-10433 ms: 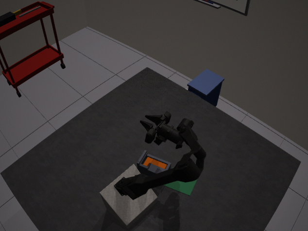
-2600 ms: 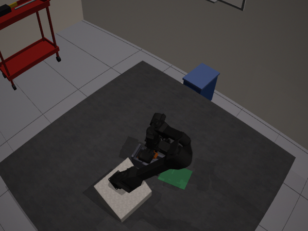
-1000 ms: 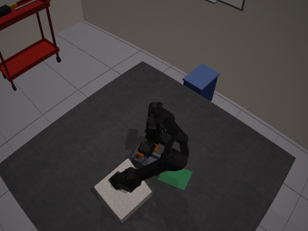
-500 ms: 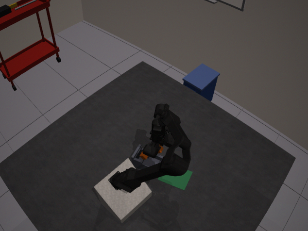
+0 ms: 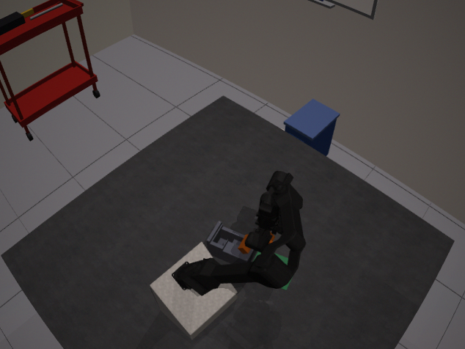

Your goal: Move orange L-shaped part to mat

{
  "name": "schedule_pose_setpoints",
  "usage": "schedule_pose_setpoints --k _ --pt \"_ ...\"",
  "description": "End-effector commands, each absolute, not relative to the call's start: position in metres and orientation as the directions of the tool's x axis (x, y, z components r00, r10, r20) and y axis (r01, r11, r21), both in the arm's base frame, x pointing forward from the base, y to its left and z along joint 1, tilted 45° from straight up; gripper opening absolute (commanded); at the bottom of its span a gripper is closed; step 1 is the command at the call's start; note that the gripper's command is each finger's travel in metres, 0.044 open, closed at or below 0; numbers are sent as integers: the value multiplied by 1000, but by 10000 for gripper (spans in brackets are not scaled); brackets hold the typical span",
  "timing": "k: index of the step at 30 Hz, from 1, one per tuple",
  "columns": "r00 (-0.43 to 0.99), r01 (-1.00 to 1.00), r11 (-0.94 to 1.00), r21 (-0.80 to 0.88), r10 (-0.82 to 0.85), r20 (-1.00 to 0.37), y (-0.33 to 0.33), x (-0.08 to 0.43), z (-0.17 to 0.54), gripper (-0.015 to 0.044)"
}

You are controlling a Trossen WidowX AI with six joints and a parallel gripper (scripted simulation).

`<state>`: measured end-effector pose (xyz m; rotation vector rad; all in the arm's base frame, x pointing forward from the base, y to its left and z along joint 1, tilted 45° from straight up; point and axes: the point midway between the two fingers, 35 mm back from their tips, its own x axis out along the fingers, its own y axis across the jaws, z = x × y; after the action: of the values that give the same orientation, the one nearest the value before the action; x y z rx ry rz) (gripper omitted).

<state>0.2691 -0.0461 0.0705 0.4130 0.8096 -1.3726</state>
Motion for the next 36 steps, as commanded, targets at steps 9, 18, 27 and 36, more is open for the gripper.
schedule_pose_setpoints --k 9,18,27,36 --pt "-6 964 185 -191 -704 -710 -84 278 109 0" --pt "-6 964 184 -191 -705 -709 -97 279 119 0" --pt "-6 964 184 -191 -705 -709 -106 280 110 0" --pt "-6 964 184 -191 -705 -709 -116 279 100 0"
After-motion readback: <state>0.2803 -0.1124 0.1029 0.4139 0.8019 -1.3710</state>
